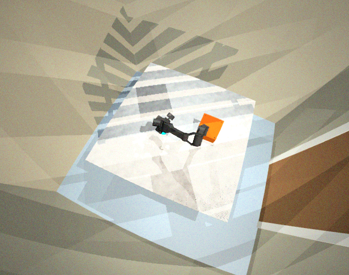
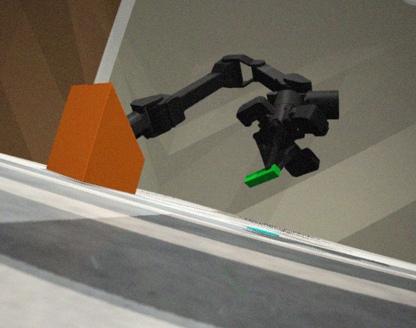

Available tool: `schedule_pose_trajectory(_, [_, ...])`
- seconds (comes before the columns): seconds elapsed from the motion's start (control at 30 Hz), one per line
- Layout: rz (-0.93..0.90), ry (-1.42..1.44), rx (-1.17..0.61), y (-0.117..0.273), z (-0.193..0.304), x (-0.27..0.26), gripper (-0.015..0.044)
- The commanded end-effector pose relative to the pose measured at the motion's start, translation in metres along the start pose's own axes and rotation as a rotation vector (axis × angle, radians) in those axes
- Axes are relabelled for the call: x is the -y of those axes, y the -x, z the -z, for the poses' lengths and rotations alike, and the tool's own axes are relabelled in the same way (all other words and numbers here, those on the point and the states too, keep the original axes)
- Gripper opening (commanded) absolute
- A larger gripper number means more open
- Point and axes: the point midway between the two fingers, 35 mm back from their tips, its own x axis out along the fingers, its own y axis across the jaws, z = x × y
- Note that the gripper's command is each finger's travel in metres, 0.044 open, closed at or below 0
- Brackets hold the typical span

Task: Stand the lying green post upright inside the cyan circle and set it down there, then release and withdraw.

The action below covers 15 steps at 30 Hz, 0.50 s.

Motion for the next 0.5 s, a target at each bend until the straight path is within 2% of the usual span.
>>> schedule_pose_trajectory(0.0, [0.012, -0.002, 0.031, -0.0009, 0.0004, -0.0004, 0.0023])
schedule_pose_trajectory(0.47, [0.035, -0.006, 0.123, -0.0023, -0.0003, -0.0022, 0.0023])
